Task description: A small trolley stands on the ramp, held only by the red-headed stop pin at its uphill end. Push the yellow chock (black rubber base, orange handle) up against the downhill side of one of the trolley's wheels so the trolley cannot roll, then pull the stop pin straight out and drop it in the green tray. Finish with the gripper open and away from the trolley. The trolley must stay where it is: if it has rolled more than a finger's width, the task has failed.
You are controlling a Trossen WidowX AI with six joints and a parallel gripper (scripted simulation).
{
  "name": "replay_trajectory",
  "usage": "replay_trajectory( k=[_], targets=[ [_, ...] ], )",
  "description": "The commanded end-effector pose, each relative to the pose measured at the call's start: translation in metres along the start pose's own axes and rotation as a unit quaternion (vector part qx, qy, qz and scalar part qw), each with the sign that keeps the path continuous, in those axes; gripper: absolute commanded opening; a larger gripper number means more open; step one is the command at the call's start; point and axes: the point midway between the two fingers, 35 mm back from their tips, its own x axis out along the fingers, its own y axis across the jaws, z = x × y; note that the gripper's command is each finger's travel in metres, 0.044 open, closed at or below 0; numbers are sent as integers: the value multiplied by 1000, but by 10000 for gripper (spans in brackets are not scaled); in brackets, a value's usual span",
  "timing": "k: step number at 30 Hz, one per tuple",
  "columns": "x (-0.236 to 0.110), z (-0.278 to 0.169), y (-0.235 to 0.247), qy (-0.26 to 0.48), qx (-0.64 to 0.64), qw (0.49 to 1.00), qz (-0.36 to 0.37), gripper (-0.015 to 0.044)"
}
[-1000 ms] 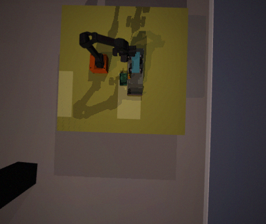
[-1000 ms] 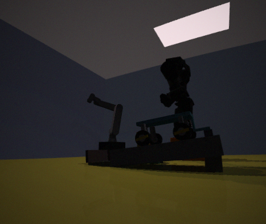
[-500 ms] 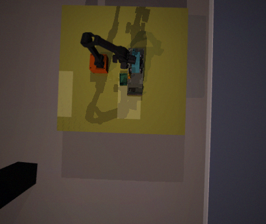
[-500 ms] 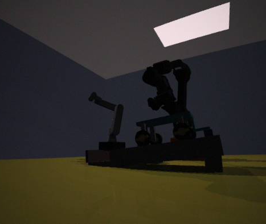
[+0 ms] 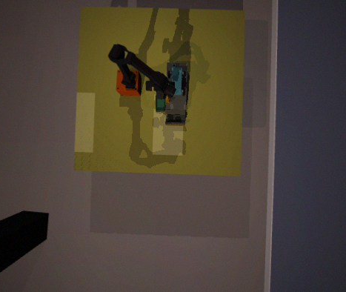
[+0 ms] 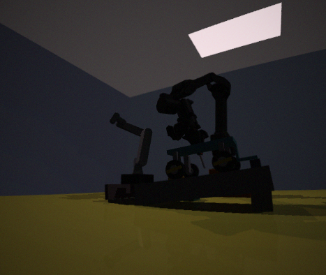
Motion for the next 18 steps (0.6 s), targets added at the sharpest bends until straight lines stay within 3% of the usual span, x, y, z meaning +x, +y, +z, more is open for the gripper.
replay_trajectory(
  k=[1,18],
  targets=[
    [-3,16,0,-3,-2,1000,0,0],
    [-15,82,-1,-6,-2,1000,0,0]
  ],
)
